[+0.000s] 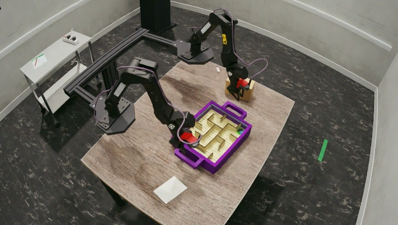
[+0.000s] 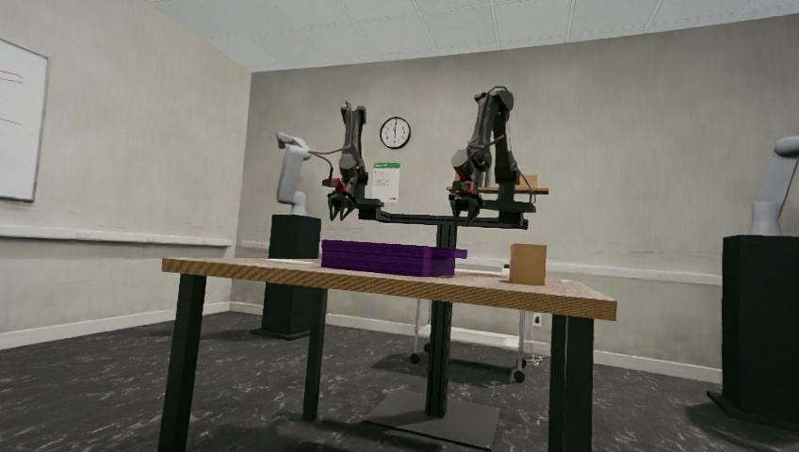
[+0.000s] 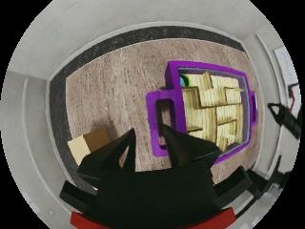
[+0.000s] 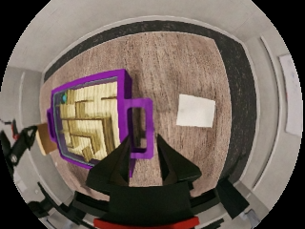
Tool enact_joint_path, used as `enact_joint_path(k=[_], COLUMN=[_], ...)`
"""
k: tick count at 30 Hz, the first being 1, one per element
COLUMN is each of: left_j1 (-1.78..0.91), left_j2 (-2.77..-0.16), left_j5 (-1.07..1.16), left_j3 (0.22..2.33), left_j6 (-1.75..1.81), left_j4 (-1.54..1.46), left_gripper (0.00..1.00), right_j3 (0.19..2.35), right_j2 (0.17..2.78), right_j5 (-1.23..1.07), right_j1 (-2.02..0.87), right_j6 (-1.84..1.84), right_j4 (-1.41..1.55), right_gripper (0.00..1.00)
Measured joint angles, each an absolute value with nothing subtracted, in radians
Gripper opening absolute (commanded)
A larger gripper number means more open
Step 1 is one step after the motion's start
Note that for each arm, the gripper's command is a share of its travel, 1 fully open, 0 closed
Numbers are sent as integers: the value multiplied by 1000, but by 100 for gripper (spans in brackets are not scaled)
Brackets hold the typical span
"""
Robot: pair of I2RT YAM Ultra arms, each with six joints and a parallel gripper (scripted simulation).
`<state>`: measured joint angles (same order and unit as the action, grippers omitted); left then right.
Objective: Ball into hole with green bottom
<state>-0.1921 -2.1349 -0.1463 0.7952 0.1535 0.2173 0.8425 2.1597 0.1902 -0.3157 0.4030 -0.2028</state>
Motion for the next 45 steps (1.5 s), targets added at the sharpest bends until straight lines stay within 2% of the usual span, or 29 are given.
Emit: enact_joint_path(k=[45], left_j1=[-23], left_j2=[-1175], left_j5=[-17], left_j3=[1016], left_j6=[17], left_j4=[20], left_gripper=[39], right_j3=[1023], right_j2=[1172], right_j5=[22], right_j1=[-38], right_j6=[43], right_j4=[-19], right_gripper=[39])
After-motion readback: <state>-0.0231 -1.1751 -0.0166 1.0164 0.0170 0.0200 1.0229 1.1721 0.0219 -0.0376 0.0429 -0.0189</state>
